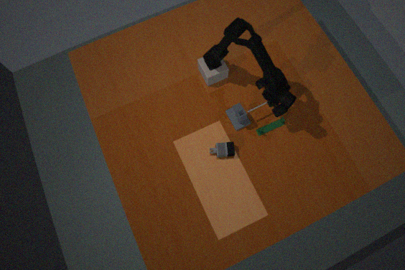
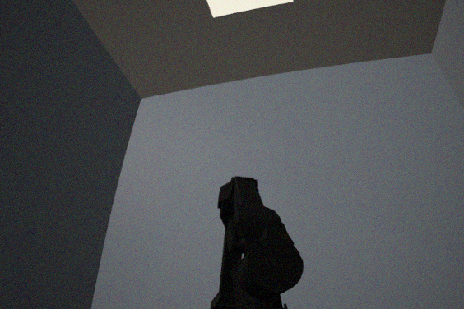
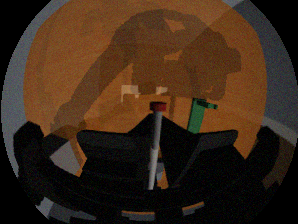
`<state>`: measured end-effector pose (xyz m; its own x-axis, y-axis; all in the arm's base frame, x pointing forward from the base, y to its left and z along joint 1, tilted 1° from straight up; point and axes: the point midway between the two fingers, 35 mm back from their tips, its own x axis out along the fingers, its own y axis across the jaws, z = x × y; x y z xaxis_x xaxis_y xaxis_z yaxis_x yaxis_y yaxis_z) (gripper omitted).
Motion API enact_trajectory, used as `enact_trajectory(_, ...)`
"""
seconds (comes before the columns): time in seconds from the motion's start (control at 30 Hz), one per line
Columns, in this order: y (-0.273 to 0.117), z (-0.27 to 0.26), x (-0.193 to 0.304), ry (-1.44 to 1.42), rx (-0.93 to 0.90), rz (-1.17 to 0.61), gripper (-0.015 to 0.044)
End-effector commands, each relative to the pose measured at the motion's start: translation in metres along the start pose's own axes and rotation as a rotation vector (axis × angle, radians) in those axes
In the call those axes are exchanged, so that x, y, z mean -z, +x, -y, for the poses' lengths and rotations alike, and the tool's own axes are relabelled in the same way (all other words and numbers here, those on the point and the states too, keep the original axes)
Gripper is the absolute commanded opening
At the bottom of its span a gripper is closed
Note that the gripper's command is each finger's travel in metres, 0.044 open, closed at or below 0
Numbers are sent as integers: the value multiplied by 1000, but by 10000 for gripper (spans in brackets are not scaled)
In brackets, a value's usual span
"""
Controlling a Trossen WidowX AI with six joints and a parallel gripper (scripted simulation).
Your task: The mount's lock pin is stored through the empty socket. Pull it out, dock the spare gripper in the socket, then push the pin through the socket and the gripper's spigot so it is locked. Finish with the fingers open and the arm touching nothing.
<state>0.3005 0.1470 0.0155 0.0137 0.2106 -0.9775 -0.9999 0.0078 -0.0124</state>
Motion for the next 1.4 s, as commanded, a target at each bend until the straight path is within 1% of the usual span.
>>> enact_trajectory(0.0,0,1,-3,3,1,-6,0)
enact_trajectory(0.43,-2,1,-14,3,-2,-7,0)
enact_trajectory(1.03,-28,-6,-16,7,-37,-18,0)
enact_trajectory(1.1,-22,-7,-14,10,-46,-22,0)
enact_trajectory(1.37,-22,-3,-16,11,-45,-22,0)
